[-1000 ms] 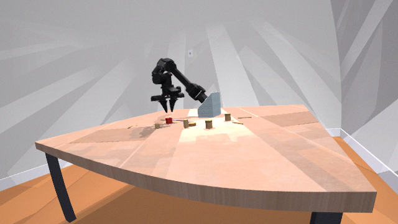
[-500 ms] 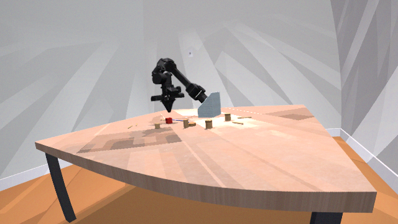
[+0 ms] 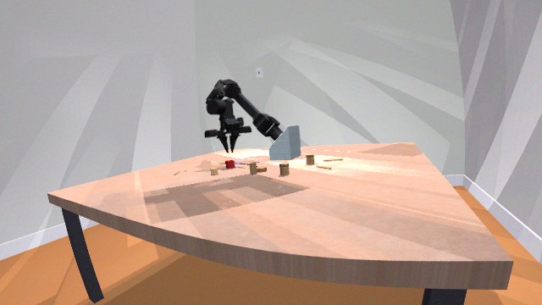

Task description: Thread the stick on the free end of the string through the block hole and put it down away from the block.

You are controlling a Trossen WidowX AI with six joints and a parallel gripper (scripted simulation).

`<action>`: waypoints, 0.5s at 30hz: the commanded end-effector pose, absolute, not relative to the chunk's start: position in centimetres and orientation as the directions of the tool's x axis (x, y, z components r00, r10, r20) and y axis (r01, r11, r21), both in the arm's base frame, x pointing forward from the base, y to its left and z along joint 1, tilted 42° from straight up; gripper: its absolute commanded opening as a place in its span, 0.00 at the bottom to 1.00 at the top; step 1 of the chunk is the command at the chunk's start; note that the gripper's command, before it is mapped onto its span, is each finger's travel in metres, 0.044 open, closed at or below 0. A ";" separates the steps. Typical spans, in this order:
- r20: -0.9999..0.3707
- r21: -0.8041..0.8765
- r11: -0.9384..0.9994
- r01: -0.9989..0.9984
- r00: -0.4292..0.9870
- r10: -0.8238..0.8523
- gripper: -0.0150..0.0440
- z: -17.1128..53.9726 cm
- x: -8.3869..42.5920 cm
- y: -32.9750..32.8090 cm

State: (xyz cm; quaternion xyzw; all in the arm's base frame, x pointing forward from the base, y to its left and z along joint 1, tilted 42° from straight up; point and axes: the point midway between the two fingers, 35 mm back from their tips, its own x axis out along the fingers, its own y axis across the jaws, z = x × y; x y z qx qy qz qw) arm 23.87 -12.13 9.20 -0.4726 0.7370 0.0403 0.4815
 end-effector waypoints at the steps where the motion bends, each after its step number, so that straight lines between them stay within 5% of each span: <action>1: -0.750 -0.543 0.691 -0.476 -0.096 -0.655 0.52 10.1 22.5 -13.0; 8: -0.749 -0.649 0.696 0.308 -0.097 -0.655 0.83 11.9 19.5 -14.6; 12: -0.747 -0.522 0.489 0.699 -0.097 -0.658 1.00 12.8 17.6 -15.2; 15: -0.744 -0.352 0.262 0.899 -0.099 -0.661 1.00 13.3 16.2 -15.6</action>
